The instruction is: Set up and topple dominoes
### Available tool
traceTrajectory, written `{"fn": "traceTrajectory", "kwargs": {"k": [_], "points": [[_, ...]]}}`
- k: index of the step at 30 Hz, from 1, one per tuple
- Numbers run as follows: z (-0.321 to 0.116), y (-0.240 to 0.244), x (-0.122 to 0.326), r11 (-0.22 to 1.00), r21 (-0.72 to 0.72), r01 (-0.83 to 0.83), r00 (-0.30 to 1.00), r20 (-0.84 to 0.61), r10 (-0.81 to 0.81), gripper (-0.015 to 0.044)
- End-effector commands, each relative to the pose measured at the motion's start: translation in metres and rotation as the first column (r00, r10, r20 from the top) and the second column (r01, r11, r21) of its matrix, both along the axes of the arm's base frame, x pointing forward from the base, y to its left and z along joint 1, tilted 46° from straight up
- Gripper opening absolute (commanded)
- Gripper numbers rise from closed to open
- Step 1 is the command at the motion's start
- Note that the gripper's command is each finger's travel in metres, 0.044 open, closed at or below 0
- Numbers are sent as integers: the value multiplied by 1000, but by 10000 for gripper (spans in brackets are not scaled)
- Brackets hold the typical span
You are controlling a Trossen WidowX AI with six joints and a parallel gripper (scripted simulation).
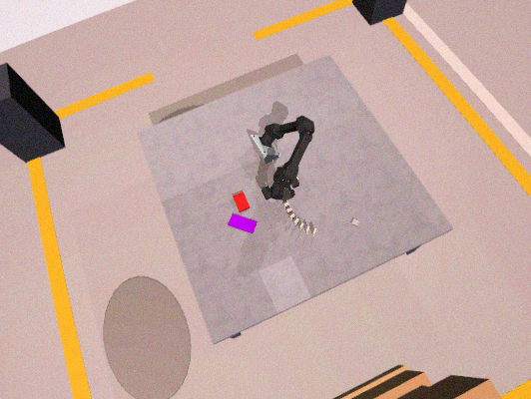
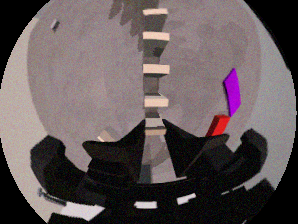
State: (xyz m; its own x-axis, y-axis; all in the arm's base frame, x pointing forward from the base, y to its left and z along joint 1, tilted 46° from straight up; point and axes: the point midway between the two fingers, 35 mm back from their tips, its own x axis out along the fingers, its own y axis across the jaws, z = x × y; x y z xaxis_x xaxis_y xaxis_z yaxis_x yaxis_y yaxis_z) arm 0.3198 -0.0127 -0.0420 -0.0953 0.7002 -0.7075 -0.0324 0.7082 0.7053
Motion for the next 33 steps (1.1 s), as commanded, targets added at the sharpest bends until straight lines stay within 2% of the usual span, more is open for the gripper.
{"fn": "traceTrajectory", "kwargs": {"k": [1, 7, 20, 24, 33], "points": [[-2, 3, -2, 1000, 4, 4, 1000, -7, -4, 107], [-2, 3, -2, 1000, 4, 4, 1000, -7, -4, 107], [-2, 3, -2, 1000, 4, 4, 1000, -7, -4, 440], [4, -4, 1, 1000, 2, 4, 1000, -6, -4, 440], [87, -88, 11, 1000, -4, 1, 1000, -4, -1, 440]]}}
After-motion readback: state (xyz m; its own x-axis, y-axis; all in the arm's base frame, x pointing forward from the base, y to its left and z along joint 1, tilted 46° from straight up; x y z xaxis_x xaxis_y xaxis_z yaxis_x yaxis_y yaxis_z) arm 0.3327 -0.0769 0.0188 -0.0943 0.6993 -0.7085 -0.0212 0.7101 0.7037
